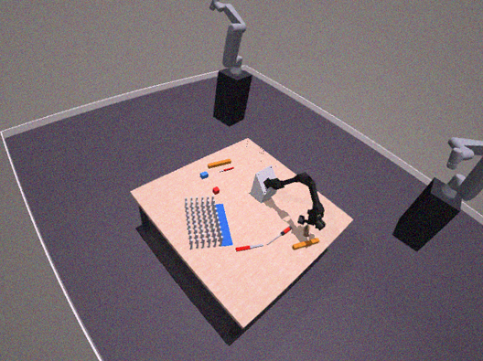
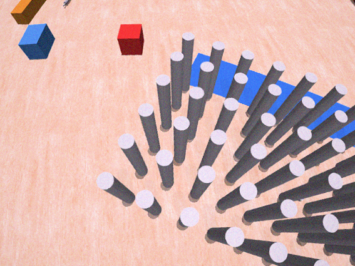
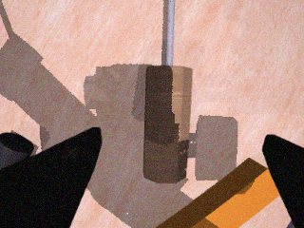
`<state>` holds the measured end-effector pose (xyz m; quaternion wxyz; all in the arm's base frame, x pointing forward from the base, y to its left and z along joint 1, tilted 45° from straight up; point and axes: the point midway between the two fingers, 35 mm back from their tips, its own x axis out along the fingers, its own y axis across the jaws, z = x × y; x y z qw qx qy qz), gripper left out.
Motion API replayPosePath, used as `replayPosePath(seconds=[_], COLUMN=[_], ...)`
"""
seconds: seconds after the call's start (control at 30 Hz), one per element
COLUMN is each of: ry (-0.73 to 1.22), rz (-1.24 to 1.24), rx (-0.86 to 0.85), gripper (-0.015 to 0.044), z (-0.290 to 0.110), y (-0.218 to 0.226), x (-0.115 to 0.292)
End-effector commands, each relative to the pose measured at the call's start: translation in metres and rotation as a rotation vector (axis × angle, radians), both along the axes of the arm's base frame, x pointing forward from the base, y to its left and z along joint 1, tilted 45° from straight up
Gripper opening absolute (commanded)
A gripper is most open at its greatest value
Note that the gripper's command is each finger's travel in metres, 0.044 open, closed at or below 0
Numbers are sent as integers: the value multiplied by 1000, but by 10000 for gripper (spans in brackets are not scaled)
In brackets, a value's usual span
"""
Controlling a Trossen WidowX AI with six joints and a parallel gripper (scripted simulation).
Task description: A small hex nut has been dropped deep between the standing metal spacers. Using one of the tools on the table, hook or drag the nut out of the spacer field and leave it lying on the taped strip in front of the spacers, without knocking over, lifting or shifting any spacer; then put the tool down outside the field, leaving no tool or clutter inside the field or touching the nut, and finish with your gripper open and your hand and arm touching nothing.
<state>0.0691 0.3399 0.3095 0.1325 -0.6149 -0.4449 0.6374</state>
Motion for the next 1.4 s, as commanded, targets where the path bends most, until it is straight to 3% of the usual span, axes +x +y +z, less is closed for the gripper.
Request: replayPosePath(seconds=[0.0, 0.2, 1.37], ry=[17, 17, 18], rz=[22, 22, 22], rx=[-10, -10, -10], gripper=[440, 282, 280], z=[2, 2, -26], y=[-1, -1, 31], x=[-1, -1, 6])
